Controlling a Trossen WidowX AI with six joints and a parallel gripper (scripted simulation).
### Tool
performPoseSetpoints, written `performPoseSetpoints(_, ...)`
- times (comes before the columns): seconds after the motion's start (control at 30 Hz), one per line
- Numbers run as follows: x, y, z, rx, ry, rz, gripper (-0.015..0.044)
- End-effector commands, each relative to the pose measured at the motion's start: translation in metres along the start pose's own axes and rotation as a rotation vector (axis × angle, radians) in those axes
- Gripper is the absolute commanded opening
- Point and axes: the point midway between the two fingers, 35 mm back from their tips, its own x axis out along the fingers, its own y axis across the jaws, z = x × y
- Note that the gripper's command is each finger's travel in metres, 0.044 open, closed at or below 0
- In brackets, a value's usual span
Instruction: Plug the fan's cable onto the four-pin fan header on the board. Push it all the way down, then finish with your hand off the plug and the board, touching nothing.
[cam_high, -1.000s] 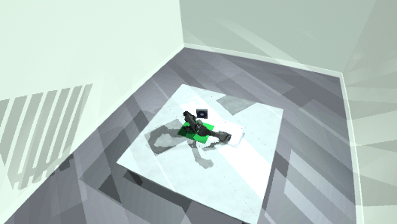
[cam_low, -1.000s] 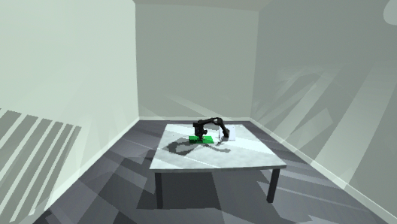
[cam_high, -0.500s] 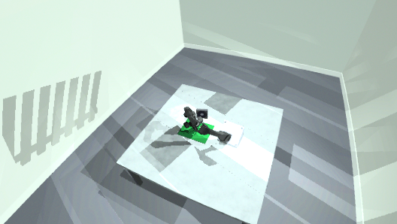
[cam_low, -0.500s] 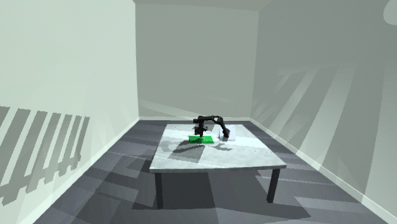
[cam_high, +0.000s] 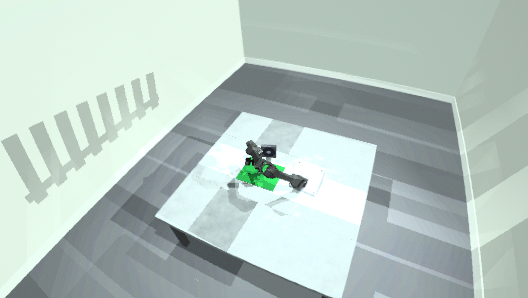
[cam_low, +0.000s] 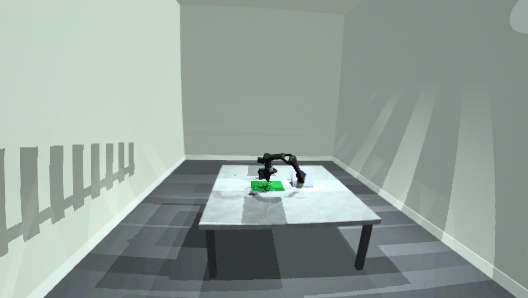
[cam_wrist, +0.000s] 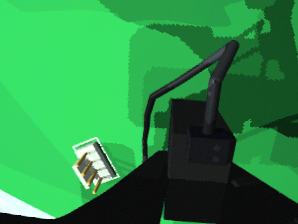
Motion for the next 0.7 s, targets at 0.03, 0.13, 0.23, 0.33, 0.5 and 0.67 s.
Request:
performPoseSetpoints(0.03, 0.001, 0.006, -0.004, 0.171, -0.001, 0.004, 0.0000)
performPoseSetpoints(0.13, 0.001, 0.008, -0.006, 0.275, 0.000, 0.005, 0.0000)
performPoseSetpoints(0.23, 0.001, 0.010, -0.008, 0.380, 0.000, 0.005, 0.0000)
performPoseSetpoints(0.33, 0.001, 0.013, -0.010, 0.484, 0.001, 0.005, 0.0000)
performPoseSetpoints(0.5, 0.001, 0.016, -0.013, 0.658, 0.002, 0.005, 0.0000)
performPoseSetpoints(0.67, 0.001, 0.020, -0.016, 0.833, 0.002, 0.005, 0.0000)
